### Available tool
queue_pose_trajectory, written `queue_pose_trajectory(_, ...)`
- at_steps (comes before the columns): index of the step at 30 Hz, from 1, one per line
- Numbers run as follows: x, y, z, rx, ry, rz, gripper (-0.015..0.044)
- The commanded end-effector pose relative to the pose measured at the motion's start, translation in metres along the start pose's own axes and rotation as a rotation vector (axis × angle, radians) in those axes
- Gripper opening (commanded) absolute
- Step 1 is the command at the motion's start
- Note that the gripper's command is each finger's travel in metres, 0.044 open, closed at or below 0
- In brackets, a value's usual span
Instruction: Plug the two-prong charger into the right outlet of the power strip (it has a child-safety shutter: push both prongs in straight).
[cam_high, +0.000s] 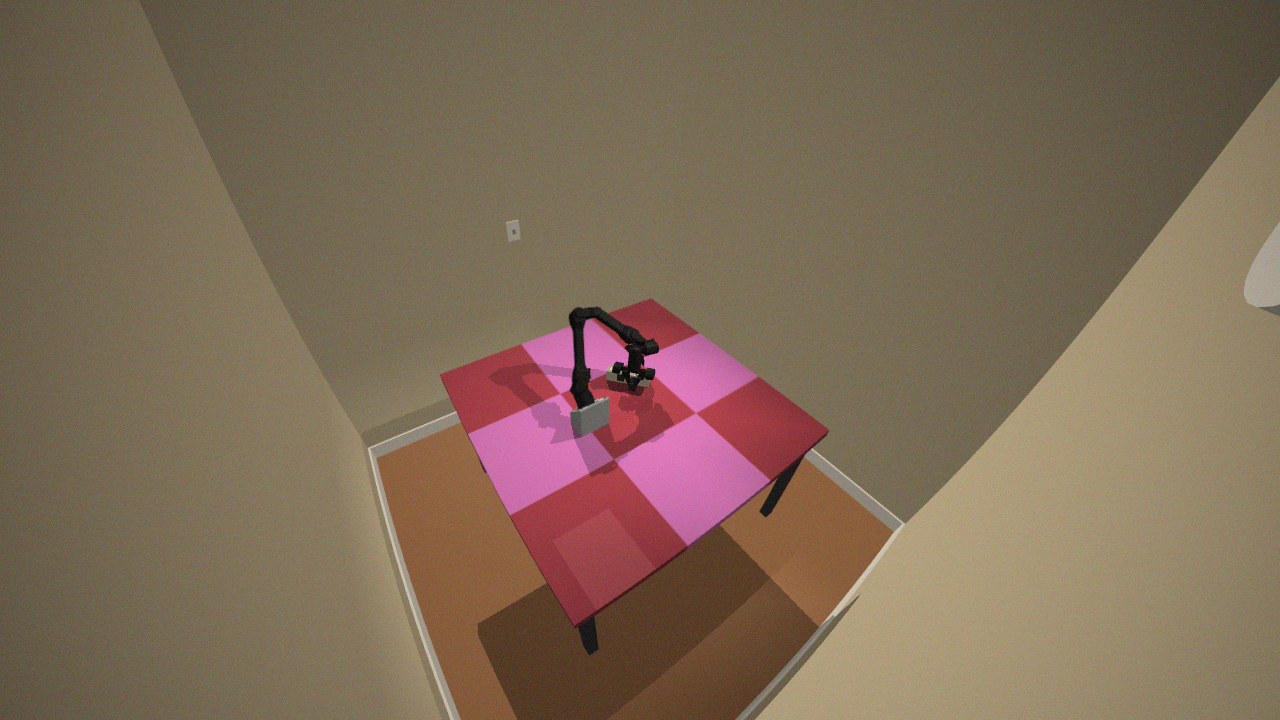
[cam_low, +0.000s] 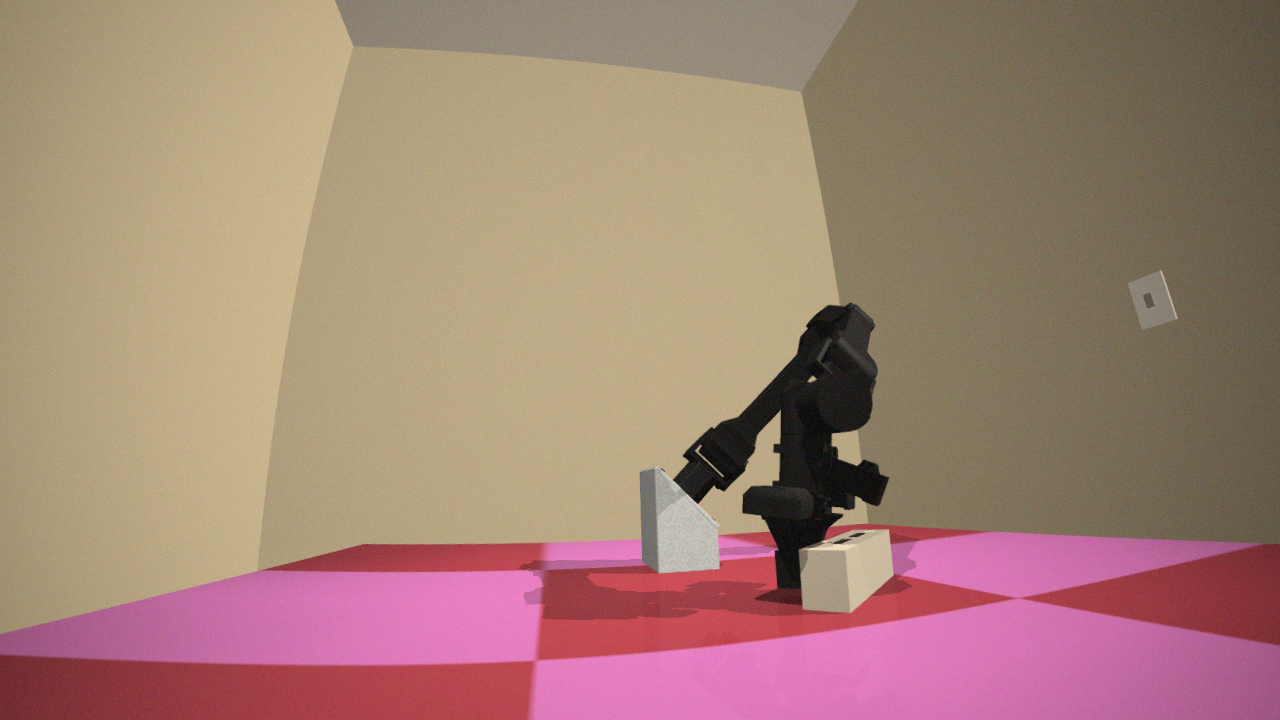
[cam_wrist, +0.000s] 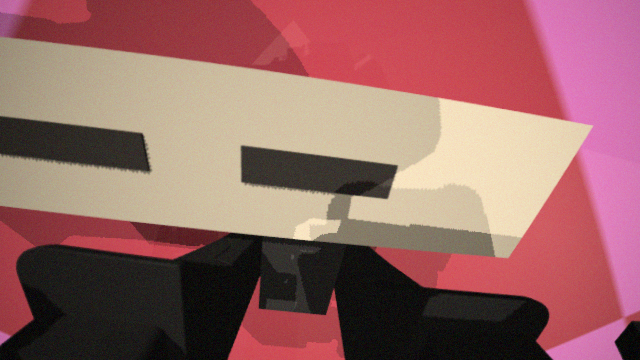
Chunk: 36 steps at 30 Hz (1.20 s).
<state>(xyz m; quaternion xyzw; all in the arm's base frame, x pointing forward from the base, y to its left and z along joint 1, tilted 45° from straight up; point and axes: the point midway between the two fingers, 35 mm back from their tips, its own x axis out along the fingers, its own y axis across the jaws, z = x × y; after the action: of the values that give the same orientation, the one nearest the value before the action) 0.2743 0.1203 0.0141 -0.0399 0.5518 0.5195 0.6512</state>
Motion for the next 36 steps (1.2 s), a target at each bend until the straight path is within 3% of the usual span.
queue_pose_trajectory(1, -0.002, 0.0, 0.01, -0.022, -0.041, 0.001, 0.0)
queue_pose_trajectory(30, 0.001, 0.0, -0.001, -0.002, -0.002, -0.001, 0.0)
queue_pose_trajectory(36, 0.001, 0.0, -0.001, -0.002, -0.002, -0.001, 0.0157)
